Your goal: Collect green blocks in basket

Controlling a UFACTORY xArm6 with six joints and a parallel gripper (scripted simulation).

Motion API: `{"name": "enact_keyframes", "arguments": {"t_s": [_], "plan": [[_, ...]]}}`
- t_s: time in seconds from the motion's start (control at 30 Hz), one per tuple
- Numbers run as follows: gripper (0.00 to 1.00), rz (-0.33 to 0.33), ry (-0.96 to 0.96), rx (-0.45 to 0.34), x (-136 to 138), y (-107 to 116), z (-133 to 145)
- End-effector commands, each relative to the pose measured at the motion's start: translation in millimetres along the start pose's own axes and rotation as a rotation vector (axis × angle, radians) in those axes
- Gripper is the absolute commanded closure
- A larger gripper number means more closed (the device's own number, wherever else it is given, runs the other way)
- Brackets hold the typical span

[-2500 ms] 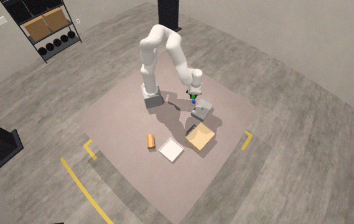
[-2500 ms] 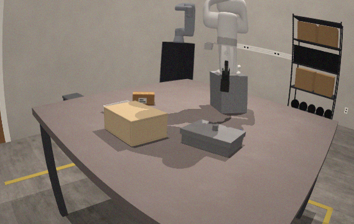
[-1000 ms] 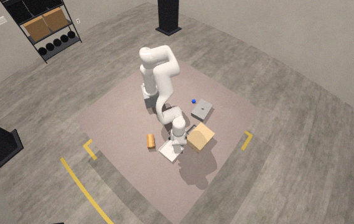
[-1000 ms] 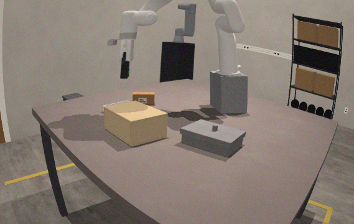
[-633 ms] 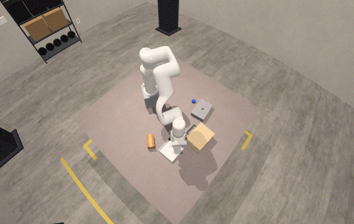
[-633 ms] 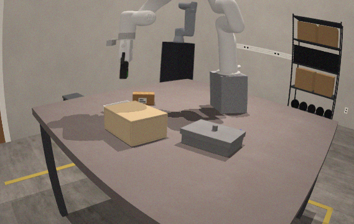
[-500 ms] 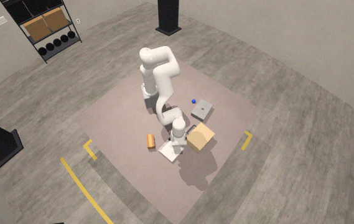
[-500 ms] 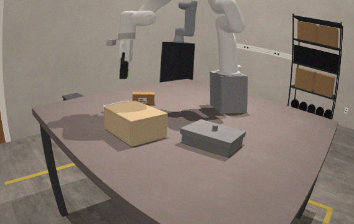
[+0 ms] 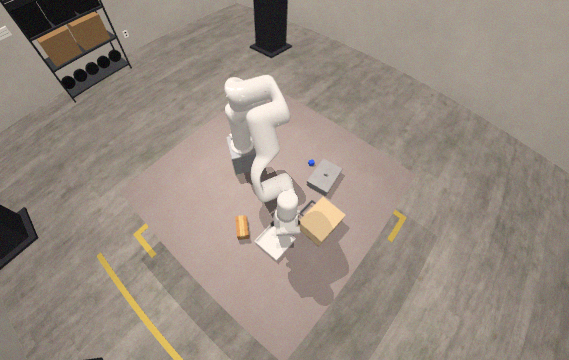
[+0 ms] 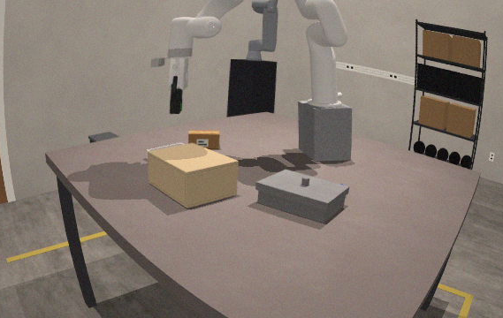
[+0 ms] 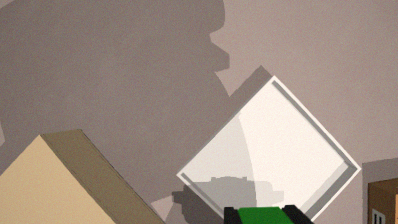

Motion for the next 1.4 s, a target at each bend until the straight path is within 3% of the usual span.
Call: {"name": "enact_keyframes", "arguments": {"t_s": [0.0, 0.6, 1.37], "plan": [[1.0, -0.001, 0.0, 0.004, -0.4, -1.7, -1.3], [1.0, -0.001, 0.0, 0.004, -0.5, -24.6, -1.7], [1.0, -0.001, 0.0, 0.004, -0.9, -72.4, -2.5]]}}
Point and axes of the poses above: the point where the finger pads meet when closed, its own y axis back along the fingers, its own x axis across the jaws, z = x × y, the point moved 9 cm from there along y, back along the fingers, and after that the axes turned 5 degrees about y, right-handed, at the moved point
